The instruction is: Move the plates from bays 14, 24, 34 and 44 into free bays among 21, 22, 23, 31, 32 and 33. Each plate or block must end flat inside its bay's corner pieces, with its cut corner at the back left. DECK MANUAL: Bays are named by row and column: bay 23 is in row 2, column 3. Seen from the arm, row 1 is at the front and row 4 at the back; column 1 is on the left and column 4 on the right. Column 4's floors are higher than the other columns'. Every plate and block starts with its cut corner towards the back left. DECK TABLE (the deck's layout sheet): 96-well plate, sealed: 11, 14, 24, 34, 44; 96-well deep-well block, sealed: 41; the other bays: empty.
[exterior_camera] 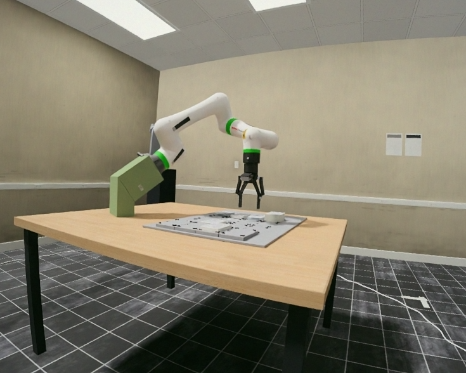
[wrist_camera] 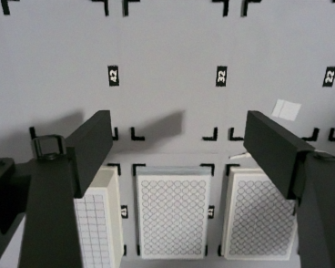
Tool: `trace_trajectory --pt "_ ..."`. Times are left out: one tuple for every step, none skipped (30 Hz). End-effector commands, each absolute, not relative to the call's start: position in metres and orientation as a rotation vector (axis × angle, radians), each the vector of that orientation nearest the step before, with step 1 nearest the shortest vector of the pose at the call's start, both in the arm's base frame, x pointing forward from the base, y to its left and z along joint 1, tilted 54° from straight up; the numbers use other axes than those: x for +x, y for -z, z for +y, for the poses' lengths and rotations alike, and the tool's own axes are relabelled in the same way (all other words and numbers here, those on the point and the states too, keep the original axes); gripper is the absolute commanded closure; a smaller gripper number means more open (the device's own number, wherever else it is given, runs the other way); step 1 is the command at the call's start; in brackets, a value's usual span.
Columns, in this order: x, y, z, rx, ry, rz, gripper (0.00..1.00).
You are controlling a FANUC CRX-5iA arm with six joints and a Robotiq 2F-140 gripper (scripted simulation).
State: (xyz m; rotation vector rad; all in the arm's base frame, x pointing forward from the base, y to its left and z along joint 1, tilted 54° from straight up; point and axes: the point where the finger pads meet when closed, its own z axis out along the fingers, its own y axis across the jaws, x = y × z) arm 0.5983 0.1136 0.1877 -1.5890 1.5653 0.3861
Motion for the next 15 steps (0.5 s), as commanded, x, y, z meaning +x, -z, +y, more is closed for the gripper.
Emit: trace_trajectory --pt "0.6 -0.185 0.11 -1.589 -0.384 1.564 0.3" --pt "0.6 -0.182 0.107 -1.589 -0.384 1.564 0.3" --pt "0.601 -0.179 0.104 -1.589 -0.384 1.564 0.3" --pt "0.602 -0.176 0.102 -1.589 -0.384 1.564 0.3" --pt "0.602 -0.174 0.099 -1.589 -0.384 1.564 0.3" --pt "0.603 -0.171 0.096 -1.589 -0.384 1.564 0.3" --pt "0.604 -0.168 0.094 -1.589 -0.384 1.564 0.3" --pt "0.604 -0.165 0.091 -1.589 -0.384 1.564 0.3" --pt "0.605 -0.162 0.088 -1.589 -0.384 1.564 0.3" --pt "0.606 -0.159 0.086 -1.589 -0.384 1.564 0.3" --pt "0.606 -0.156 0.083 -1.589 -0.384 1.564 0.3" --pt "0.607 -0.153 0.08 -1.589 -0.384 1.564 0.3" --pt "0.608 -0.15 0.078 -1.589 -0.384 1.564 0.3" --pt "0.608 -0.147 0.075 -1.589 -0.384 1.564 0.3" --pt "0.609 -0.144 0.072 -1.589 -0.384 1.564 0.3"
